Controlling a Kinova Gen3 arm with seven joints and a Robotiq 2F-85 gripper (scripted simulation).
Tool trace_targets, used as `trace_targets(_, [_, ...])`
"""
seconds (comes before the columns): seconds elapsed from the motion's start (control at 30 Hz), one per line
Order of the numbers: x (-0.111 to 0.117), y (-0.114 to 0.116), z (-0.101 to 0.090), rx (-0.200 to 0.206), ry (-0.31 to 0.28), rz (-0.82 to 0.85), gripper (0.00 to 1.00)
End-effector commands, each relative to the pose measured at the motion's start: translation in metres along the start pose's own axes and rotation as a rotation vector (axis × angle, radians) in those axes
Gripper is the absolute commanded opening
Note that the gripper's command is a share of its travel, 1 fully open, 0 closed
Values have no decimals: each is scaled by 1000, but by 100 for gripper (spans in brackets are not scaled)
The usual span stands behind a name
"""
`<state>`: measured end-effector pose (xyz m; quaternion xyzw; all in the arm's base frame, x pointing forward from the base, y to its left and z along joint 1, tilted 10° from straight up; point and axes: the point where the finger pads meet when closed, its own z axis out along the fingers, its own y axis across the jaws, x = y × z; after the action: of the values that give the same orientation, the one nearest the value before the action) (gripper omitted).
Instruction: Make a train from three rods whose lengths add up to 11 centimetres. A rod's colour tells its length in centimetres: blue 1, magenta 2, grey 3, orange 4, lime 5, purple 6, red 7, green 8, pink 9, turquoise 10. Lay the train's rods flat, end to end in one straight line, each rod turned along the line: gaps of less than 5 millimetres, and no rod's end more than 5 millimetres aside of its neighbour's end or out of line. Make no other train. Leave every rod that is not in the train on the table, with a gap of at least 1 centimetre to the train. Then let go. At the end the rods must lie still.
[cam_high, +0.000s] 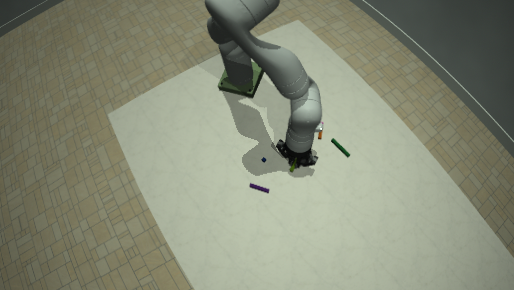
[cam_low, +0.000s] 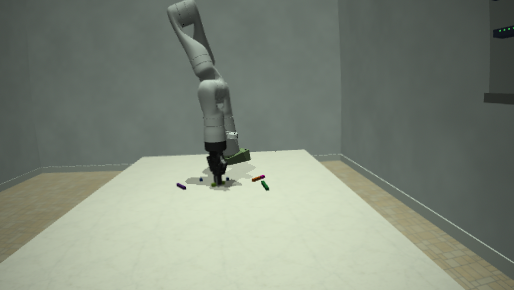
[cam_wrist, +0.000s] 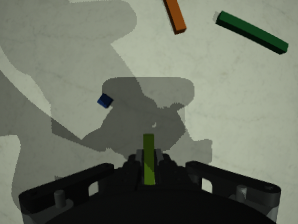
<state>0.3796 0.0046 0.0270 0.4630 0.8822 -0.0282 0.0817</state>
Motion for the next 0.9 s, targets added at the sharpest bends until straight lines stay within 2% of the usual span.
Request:
trace_targets(0.0, [-2, 1, -6, -5, -3, 2, 5])
trace_targets(0.17, [-2, 1, -14, -5, -3, 2, 5])
trace_targets(0.57, [-1, 1, -66, -5, -3, 2, 5])
trace_targets(0.63, [-1, 1, -66, -5, -3, 2, 5])
trace_targets(0.87, [-1, 1, -91, -5, -3, 2, 5])
